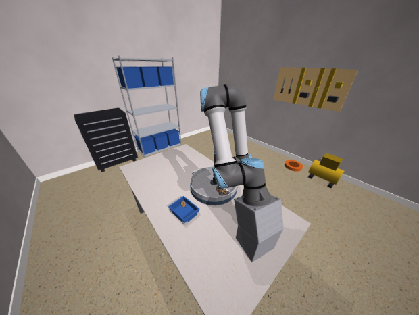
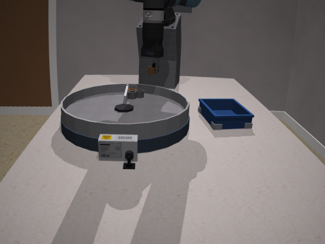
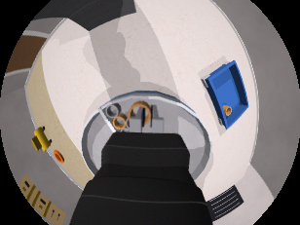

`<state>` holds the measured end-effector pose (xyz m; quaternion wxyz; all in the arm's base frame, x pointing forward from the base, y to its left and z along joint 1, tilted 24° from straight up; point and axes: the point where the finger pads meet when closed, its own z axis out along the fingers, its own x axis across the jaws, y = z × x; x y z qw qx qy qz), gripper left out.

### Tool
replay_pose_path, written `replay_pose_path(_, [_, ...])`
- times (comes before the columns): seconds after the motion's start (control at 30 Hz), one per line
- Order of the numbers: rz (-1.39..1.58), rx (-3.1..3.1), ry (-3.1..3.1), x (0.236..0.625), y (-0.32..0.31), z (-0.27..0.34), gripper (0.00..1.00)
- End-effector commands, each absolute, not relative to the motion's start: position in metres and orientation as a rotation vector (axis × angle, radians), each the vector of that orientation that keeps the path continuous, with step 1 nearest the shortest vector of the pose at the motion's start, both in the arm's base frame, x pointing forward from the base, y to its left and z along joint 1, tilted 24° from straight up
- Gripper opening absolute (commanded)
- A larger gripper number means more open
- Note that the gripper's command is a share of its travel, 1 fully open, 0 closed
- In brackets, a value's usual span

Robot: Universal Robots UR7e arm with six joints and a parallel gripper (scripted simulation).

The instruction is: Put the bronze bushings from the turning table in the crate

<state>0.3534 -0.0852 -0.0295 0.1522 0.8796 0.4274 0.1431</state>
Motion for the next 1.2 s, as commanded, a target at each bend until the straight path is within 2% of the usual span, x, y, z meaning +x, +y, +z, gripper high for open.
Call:
replay_pose_path(0.0, [0.399,2.523,1.220,0.361,-0.072,-0.029,0.00])
replay_pose_path(0.23, [0.399,2.523,1.220,0.361,-0.072,-0.029,0.00])
replay_pose_path(0.4, [0.403,2.522,1.223,0.382,-0.022,-0.028,0.00])
replay_pose_path(0.8, [0.403,2.522,1.223,0.382,-0.022,-0.028,0.00])
replay_pose_path(0.97, [0.406,2.522,1.226,0.402,0.027,-0.027,0.00])
replay_pose_path(1.17, [0.406,2.522,1.226,0.402,0.027,-0.027,0.00])
